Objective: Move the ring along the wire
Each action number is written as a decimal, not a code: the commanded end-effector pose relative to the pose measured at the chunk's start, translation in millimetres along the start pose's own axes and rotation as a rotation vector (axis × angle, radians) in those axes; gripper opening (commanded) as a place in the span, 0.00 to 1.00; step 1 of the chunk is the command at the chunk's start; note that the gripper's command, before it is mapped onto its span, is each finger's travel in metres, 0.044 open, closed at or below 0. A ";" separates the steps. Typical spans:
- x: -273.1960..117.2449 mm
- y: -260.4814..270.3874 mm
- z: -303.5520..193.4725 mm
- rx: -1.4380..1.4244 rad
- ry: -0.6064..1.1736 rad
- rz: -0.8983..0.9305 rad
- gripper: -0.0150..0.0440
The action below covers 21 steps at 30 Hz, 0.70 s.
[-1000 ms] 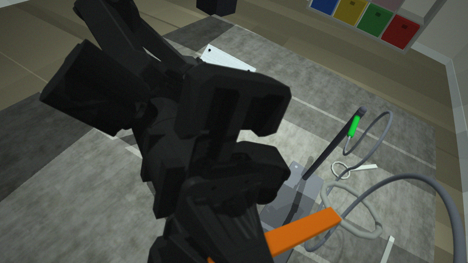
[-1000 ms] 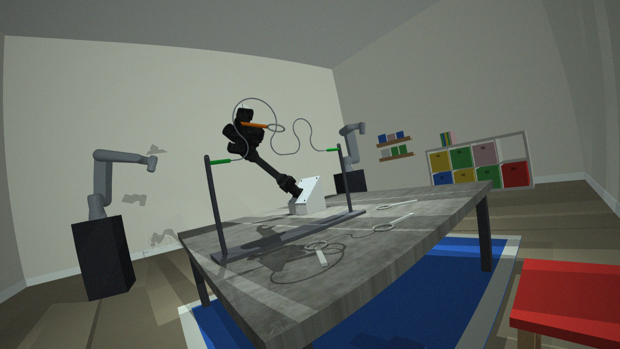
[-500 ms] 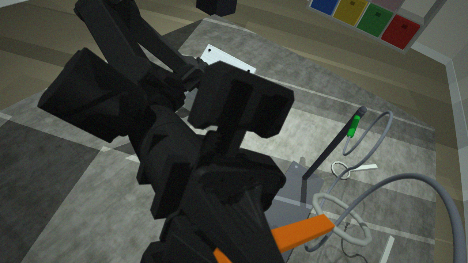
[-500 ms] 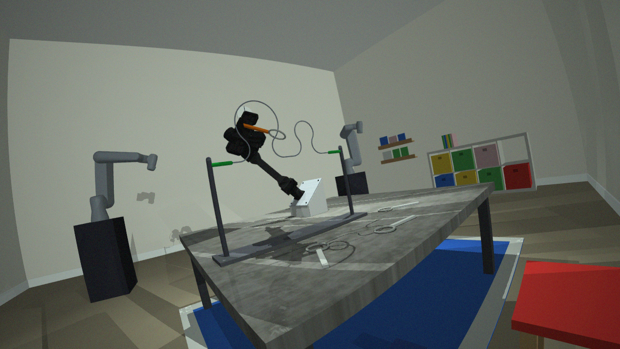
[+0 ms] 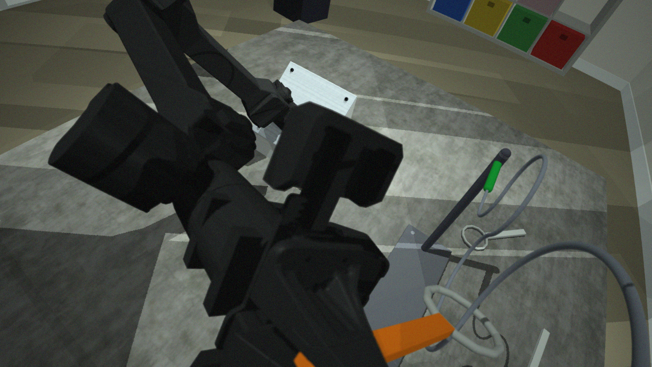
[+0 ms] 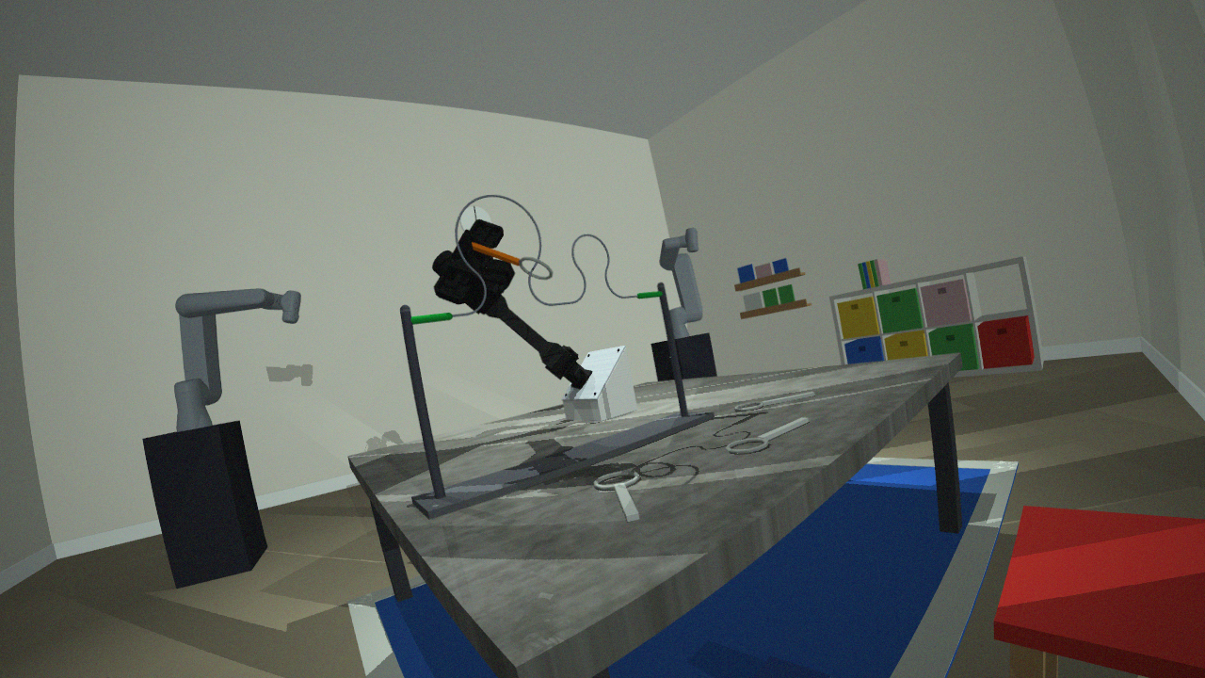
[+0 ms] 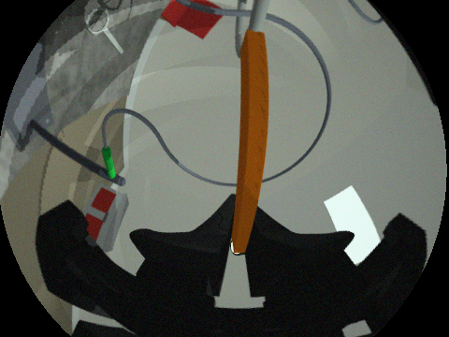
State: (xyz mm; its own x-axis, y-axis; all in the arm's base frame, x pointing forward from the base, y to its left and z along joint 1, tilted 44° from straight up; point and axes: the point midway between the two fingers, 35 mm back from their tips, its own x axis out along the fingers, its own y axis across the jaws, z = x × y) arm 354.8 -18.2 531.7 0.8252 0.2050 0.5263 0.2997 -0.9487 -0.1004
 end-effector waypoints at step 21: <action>-8.2 51.5 0.5 0.242 0.041 0.130 0.00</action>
State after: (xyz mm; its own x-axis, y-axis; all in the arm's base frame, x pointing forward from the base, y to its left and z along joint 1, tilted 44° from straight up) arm 361.7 -61.6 526.0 0.8408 0.0970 0.5326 0.3034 -0.8992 -0.3151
